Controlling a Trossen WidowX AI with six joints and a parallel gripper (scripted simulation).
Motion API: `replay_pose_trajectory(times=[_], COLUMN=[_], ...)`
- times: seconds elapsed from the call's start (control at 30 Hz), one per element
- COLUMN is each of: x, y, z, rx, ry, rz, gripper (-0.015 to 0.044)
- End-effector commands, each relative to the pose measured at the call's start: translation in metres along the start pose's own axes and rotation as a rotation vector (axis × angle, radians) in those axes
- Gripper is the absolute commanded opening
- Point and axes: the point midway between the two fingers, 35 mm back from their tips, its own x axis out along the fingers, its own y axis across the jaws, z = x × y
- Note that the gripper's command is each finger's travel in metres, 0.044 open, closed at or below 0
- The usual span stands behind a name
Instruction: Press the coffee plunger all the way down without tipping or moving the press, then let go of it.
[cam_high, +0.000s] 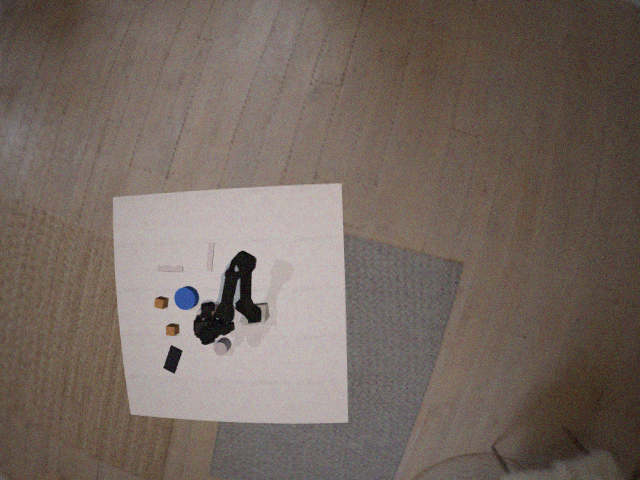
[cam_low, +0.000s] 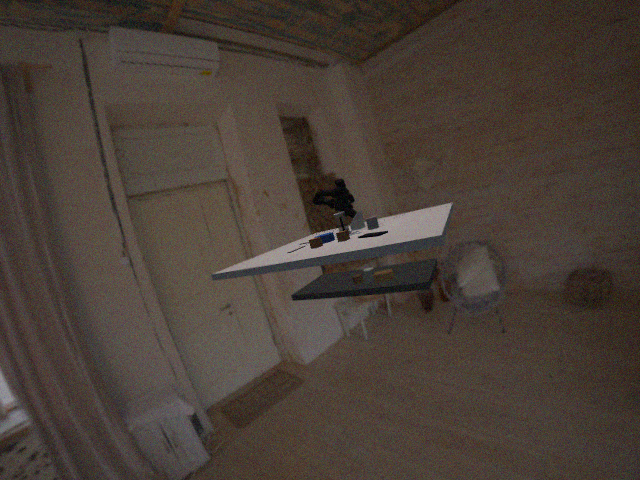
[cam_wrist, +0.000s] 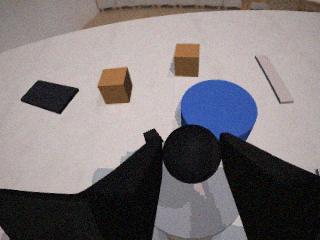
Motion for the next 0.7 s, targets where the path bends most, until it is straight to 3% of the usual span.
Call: replay_pose_trajectory(times=[0.0,0.1,0.5,0.67], x=[-0.0001,-0.0001,-0.0001,-0.0018], y=[0.0,0.0,0.0,0.0013], z=[-0.0001,-0.0001,-0.0001,0.0019], rx=[0.0,0.0,0.0,0.0], ry=[0.0,0.0,0.0,0.004], rz=[0.0,0.0,0.0,0.004], gripper=[0.0129,0.0129,0.044,0.044])
